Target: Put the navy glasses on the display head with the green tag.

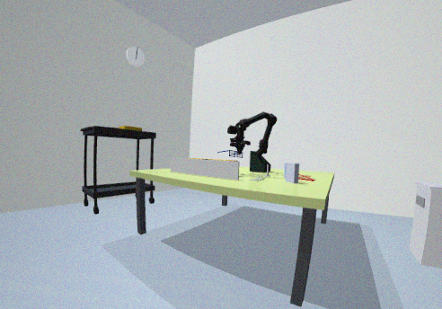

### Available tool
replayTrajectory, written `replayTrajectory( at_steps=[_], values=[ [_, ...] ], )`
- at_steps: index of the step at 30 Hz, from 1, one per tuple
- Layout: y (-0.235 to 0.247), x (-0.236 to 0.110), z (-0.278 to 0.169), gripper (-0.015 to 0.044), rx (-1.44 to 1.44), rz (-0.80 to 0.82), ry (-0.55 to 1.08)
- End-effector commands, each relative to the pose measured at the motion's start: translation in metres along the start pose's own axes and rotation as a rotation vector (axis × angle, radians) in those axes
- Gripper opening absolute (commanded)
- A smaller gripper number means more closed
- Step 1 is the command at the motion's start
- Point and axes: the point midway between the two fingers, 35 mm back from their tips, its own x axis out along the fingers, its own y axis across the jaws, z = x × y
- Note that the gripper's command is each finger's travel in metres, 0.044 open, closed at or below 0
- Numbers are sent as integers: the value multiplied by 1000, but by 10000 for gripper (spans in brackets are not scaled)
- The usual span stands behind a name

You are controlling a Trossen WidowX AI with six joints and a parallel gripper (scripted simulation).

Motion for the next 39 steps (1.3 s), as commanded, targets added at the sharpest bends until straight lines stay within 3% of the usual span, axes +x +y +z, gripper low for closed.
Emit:
replayTrajectory(
  at_steps=[1, 39],
  values=[
    [-8, -4, 1, 0, -91, 14, -14],
    [-95, -48, -9, 0, -1073, -14, -259]
  ],
)
